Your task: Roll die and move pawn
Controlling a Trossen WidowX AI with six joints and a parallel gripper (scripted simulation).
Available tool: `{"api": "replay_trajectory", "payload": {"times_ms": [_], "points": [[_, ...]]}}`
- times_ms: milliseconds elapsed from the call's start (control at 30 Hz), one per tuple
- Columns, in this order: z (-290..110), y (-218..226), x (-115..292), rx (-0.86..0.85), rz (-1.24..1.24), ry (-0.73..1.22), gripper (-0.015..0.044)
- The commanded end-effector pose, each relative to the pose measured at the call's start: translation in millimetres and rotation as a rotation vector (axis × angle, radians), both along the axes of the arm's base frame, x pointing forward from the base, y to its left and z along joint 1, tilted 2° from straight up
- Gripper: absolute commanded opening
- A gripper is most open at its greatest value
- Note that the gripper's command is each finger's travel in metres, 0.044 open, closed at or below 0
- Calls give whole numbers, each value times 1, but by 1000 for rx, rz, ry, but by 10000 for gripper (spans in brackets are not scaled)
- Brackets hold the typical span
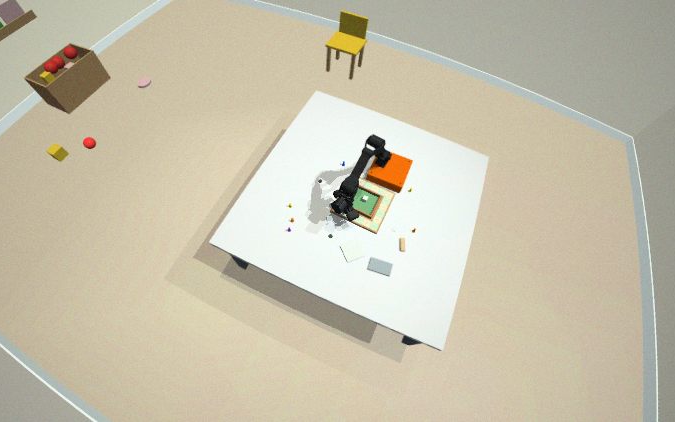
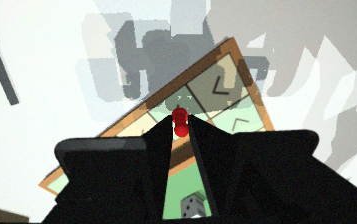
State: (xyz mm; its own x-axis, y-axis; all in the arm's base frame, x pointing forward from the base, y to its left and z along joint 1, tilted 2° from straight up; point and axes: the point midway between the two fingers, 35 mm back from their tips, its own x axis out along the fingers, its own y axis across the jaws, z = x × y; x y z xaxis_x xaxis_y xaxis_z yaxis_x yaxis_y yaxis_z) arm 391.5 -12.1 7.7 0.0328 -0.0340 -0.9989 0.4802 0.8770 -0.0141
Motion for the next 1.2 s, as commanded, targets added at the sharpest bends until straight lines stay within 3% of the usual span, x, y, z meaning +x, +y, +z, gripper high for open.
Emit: {"api": "replay_trajectory", "payload": {"times_ms": [0,133,267,367,533,933,967,1167], "points": [[1,0,0,0,0,-2,158],[4,0,1,0,0,-2,263],[48,1,-1,3,-3,-1,368],[50,2,-1,3,-3,-1,440],[62,5,-9,2,21,0,440],[123,43,-157,-7,456,24,440],[118,38,-112,-7,336,2,440],[118,38,-112,-7,336,2,440]]}}
